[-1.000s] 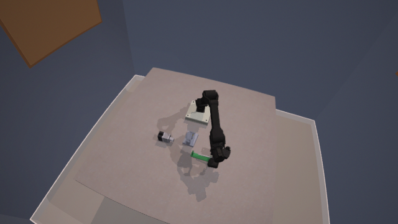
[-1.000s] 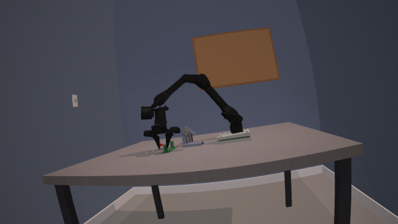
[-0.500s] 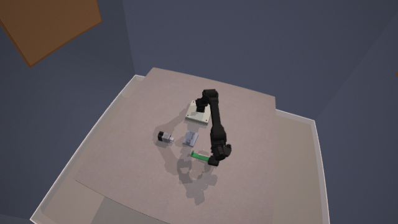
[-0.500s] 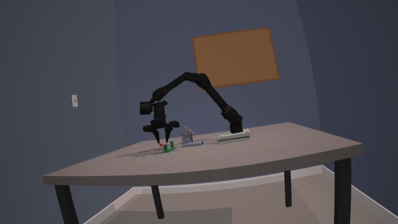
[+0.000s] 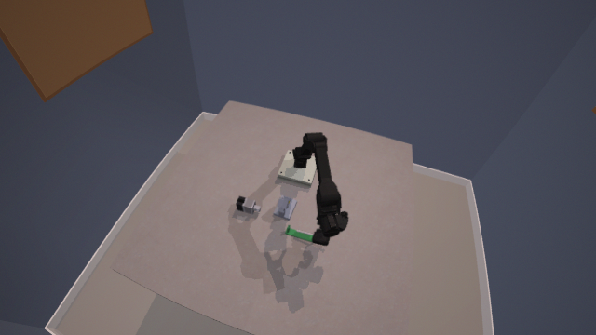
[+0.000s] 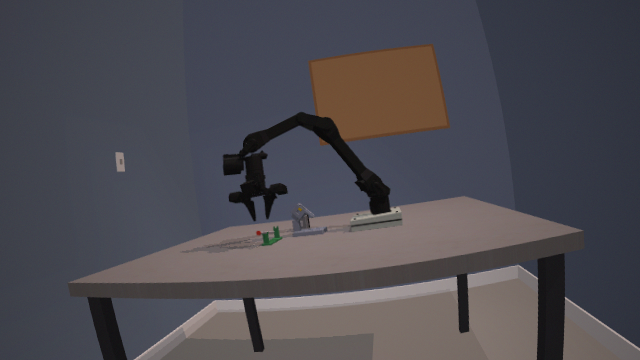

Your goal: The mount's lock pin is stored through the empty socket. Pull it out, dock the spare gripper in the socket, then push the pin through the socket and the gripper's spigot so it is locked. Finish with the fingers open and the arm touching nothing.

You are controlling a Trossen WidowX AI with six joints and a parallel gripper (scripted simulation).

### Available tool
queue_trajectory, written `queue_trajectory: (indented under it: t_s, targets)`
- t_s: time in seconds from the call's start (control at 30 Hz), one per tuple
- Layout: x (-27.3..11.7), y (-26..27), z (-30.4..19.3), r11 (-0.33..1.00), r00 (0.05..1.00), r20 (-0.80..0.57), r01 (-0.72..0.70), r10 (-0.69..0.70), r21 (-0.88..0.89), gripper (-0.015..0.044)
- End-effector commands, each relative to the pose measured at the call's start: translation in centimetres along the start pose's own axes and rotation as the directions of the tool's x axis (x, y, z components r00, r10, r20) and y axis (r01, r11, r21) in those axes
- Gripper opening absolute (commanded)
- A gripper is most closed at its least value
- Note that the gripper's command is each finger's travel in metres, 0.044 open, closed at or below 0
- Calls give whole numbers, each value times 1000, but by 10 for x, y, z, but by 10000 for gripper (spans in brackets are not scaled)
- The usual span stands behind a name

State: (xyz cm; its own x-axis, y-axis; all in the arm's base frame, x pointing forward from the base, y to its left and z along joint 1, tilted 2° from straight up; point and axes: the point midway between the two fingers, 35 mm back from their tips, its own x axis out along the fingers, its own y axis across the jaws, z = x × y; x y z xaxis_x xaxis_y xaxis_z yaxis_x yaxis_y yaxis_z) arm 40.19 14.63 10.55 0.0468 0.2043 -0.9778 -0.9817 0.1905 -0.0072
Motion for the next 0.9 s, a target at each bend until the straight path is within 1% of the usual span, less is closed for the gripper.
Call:
queue_trajectory:
  t_s: [0.0, 0.13, 0.2, 0.33, 0.4, 0.6, 0.7, 0.87]
  targets:
    - [0, 0, 0, 1000, 1000, 0, 0, 0, 0, 226]
    - [0, 0, 0, 1000, 1000, 0, 0, 0, 0, 331]
    - [-9, -1, -6, 1000, 1000, -7, 8, -8, -1, 279]
    - [-60, -3, -44, 999, 998, -50, 50, -50, -4, 180]
    - [-69, -2, -51, 998, 997, -58, 56, -56, -5, 180]
    - [-67, -3, -51, 998, 997, -58, 56, -56, -5, 180]
    - [-51, -5, -53, 998, 997, -58, 56, -56, -5, 180]
    - [-3, -6, -63, 998, 997, -58, 56, -56, -5, 180]
